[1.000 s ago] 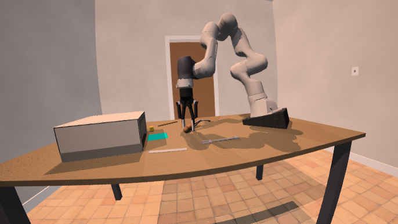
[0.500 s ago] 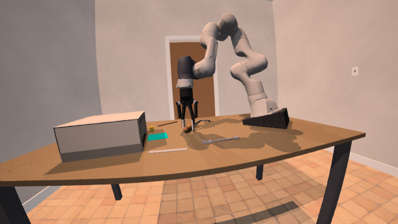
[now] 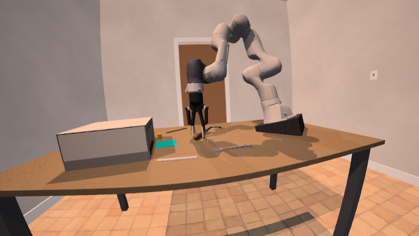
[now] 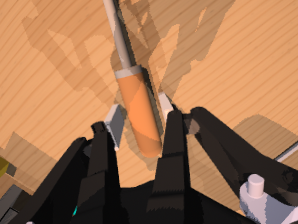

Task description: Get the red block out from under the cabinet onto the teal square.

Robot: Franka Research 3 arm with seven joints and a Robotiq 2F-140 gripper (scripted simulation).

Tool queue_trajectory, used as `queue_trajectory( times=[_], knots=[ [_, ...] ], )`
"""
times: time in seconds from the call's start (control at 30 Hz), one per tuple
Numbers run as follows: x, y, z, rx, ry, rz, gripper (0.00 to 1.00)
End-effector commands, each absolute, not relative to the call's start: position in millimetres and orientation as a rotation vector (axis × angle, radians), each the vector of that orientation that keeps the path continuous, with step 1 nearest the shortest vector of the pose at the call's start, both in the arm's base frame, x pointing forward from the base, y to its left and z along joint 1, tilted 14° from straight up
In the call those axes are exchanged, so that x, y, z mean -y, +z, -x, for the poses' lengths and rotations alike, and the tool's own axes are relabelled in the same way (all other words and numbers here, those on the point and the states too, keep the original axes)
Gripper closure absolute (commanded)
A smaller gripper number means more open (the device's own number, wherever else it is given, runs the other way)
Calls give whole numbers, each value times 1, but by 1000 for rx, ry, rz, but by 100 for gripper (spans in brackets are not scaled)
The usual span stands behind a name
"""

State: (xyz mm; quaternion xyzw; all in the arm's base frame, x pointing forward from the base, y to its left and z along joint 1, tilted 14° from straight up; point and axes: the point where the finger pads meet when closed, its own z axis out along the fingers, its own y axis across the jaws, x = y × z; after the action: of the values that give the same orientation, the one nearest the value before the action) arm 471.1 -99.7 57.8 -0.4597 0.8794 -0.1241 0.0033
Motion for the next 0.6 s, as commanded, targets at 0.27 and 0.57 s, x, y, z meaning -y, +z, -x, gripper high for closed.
queue_trajectory(
  times=[0.27,0.57],
  knots=[
    [100,57,-470,-2757,-387,1442,100],
    [100,57,-470,-2757,-387,1442,100]
  ],
)
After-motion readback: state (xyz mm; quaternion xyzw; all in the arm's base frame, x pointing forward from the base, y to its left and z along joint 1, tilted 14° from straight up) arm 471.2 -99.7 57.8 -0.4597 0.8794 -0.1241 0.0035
